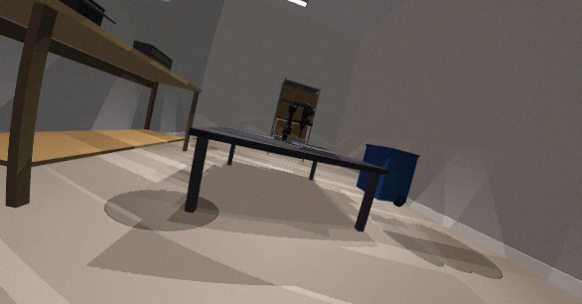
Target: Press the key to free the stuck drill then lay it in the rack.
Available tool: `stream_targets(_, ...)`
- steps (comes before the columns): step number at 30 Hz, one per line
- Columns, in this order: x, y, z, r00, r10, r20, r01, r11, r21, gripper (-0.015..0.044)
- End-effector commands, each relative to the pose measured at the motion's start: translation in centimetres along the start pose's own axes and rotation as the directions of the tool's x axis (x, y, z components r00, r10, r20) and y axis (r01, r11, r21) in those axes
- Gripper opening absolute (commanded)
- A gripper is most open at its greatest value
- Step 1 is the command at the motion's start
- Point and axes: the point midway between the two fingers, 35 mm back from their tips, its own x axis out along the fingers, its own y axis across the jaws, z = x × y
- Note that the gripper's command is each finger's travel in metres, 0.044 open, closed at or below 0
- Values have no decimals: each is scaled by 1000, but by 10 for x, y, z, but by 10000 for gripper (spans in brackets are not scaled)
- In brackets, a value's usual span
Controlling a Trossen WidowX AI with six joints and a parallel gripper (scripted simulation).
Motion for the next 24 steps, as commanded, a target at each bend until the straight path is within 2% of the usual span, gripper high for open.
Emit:
stream_targets(1,3,0,-1,1000,-7,-7,7,1000,0,0)
stream_targets(24,20,0,-2,1000,-13,-14,13,1000,0,0)
